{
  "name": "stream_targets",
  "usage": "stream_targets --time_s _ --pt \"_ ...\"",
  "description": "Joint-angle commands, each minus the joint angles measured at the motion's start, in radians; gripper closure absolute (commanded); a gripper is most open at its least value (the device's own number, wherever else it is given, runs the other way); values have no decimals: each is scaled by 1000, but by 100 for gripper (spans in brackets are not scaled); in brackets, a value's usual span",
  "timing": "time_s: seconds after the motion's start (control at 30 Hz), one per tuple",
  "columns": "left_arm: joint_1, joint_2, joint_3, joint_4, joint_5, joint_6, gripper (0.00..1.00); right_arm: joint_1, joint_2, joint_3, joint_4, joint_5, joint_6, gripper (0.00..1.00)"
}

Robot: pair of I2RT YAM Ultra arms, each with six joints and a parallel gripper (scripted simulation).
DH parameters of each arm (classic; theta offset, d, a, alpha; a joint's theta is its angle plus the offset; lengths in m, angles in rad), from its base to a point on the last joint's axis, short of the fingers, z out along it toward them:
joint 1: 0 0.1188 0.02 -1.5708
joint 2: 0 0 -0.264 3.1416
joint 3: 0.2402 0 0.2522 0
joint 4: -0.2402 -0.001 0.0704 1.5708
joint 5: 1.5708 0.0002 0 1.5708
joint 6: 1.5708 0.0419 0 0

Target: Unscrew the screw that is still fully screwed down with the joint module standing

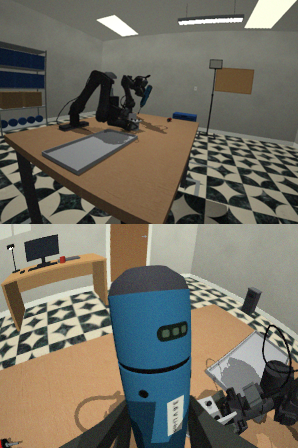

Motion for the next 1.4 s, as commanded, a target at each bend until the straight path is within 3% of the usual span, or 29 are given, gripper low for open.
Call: stream_targets --time_s 0.0,0.47,0.63,1.37 --pt "14 -35 50 35 6 -30 58 12 22 29 -16 -2 -2 41" --pt "130 69 110 -130 2 -135 58 12 22 29 -16 -2 -2 41" --pt "132 29 112 -112 5 -135 58 12 22 29 -16 -2 -2 41" --pt "295 154 195 -340 -11 -287 58 12 22 29 -16 -2 -2 41"
